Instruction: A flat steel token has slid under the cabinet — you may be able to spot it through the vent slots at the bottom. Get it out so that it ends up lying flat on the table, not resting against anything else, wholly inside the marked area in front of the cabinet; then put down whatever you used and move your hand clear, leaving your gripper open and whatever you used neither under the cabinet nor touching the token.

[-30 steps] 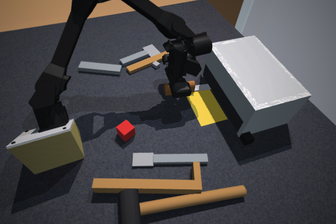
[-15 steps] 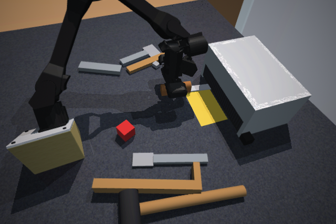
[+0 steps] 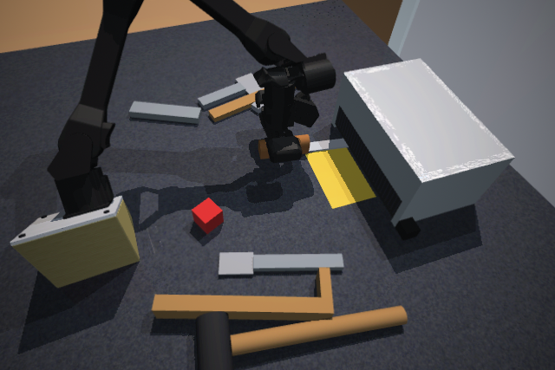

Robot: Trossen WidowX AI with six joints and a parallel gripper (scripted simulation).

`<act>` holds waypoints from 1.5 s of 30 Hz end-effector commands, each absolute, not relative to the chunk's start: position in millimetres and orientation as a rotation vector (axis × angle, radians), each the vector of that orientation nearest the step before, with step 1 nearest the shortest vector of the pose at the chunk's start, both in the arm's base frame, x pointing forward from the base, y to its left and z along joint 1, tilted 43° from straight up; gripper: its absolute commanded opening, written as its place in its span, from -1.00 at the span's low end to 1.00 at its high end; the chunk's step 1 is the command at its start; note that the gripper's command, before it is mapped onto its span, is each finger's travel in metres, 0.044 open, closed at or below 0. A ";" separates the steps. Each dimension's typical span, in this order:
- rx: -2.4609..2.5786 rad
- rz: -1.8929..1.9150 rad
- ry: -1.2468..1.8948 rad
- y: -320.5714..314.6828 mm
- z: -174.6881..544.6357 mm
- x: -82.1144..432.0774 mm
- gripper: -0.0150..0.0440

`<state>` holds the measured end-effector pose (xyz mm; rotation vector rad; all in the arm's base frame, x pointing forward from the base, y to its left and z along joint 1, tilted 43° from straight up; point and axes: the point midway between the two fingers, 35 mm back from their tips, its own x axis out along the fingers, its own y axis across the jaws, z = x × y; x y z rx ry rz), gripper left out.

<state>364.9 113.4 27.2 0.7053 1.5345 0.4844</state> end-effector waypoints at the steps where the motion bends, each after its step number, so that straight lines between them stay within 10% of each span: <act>1: 0.706 0.481 1.539 114.6 27.0 358.3 -0.49; 45: 0.708 0.481 1.542 121.3 32.6 312.8 -0.49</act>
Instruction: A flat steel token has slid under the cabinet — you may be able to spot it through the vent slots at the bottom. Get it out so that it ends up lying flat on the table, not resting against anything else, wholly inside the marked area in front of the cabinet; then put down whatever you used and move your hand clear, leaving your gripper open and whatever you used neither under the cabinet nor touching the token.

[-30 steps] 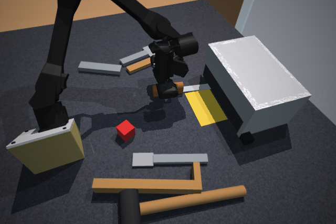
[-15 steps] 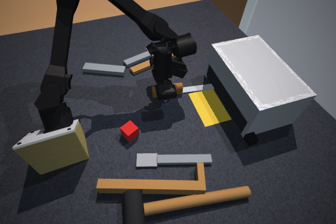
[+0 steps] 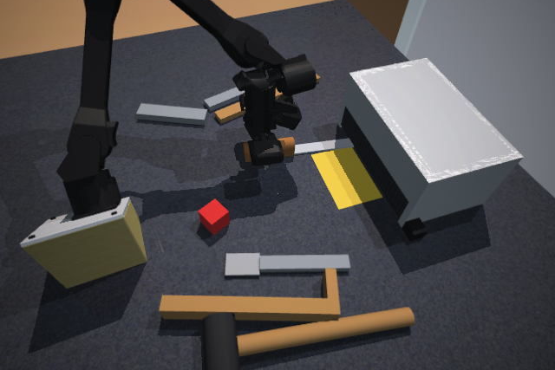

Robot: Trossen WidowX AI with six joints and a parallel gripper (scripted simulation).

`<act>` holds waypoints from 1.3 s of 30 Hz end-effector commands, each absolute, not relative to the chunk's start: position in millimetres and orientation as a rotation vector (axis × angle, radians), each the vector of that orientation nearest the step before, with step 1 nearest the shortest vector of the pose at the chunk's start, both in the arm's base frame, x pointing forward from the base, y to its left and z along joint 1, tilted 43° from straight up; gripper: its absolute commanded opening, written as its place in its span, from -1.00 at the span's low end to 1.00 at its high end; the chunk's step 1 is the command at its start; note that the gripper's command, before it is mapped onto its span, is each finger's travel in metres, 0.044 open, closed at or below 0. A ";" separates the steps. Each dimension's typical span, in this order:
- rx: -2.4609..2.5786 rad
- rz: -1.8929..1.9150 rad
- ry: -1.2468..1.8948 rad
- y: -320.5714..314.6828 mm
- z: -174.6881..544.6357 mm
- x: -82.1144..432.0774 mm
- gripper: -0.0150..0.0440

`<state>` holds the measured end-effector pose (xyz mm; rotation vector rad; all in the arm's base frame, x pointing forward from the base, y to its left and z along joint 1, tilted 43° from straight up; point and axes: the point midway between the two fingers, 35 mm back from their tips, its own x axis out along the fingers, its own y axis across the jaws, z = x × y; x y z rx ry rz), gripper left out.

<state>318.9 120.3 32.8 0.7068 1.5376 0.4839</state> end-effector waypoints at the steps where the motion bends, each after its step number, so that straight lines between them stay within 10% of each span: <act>1: 0.708 0.481 1.542 121.5 32.8 311.7 -0.49; 39: 0.709 0.480 1.545 128.3 38.8 268.0 -0.49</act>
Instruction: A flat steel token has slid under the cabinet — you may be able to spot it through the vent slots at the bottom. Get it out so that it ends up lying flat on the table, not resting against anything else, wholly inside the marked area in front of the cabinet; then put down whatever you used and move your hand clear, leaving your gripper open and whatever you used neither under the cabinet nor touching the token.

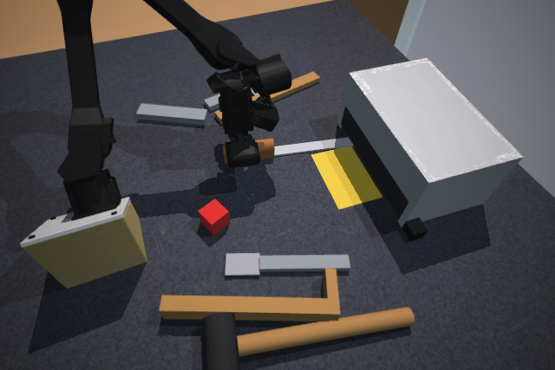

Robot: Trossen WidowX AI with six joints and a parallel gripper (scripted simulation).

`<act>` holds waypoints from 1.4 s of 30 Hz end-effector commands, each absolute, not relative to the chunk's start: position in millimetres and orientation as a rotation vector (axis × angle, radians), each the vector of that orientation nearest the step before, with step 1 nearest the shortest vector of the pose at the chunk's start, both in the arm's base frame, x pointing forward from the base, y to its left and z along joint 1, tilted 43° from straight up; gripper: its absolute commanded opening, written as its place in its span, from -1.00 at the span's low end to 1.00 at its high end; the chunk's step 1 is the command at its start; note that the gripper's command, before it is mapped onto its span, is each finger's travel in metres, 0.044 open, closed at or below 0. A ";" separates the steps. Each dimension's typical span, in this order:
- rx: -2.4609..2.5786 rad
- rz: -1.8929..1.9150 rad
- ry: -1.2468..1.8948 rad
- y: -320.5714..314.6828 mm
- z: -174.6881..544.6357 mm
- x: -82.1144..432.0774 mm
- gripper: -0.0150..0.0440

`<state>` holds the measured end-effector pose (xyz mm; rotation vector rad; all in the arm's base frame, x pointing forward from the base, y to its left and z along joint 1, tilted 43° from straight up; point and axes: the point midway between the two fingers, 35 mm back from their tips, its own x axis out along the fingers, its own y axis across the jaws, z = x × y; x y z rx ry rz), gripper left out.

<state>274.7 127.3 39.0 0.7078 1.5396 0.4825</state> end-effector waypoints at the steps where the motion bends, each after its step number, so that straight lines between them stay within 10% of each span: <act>1: 0.709 0.480 1.545 128.5 38.9 266.8 -0.49; 42: 0.714 0.478 1.546 138.5 52.3 237.2 -0.49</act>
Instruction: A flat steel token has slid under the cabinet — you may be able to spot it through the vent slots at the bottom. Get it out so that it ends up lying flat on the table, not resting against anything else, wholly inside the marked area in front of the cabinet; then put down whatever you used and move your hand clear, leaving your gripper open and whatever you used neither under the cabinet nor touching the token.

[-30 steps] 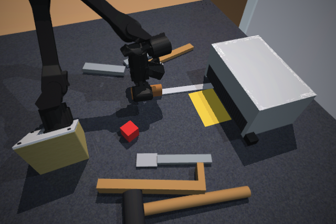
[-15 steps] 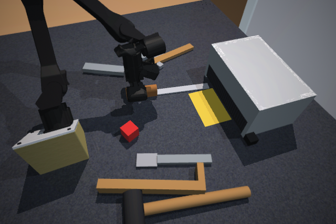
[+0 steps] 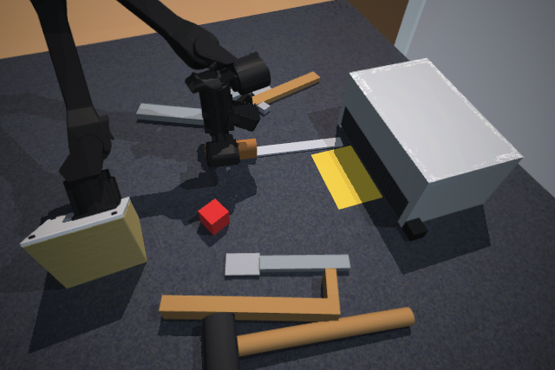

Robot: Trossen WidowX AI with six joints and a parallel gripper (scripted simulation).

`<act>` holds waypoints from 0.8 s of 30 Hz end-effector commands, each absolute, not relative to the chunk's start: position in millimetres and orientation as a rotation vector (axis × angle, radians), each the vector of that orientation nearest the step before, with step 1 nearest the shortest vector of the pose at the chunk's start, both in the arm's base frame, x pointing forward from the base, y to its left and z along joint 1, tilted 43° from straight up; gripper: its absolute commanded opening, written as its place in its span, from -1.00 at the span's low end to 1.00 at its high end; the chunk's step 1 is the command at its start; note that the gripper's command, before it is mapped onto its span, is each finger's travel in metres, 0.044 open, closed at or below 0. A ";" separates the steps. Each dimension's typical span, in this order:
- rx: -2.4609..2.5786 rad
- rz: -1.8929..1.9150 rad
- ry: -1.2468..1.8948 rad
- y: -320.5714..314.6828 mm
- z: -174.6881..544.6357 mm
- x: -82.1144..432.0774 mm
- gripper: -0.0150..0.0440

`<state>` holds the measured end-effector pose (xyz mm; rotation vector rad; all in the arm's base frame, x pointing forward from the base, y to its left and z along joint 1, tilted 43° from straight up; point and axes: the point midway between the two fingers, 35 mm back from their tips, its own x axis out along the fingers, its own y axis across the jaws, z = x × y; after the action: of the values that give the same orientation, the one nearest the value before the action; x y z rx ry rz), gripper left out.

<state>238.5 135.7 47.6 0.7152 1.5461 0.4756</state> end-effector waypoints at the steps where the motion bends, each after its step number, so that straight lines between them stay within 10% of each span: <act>1: 0.714 0.477 1.547 139.0 53.2 236.8 -0.49; 8: 0.717 0.474 1.550 142.0 58.0 235.1 -0.49; 15: 0.721 0.469 1.556 140.5 54.3 234.8 0.13; 24: 0.723 0.469 1.552 140.5 54.4 234.8 0.42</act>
<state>234.8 140.5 54.5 0.7213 1.5549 0.4693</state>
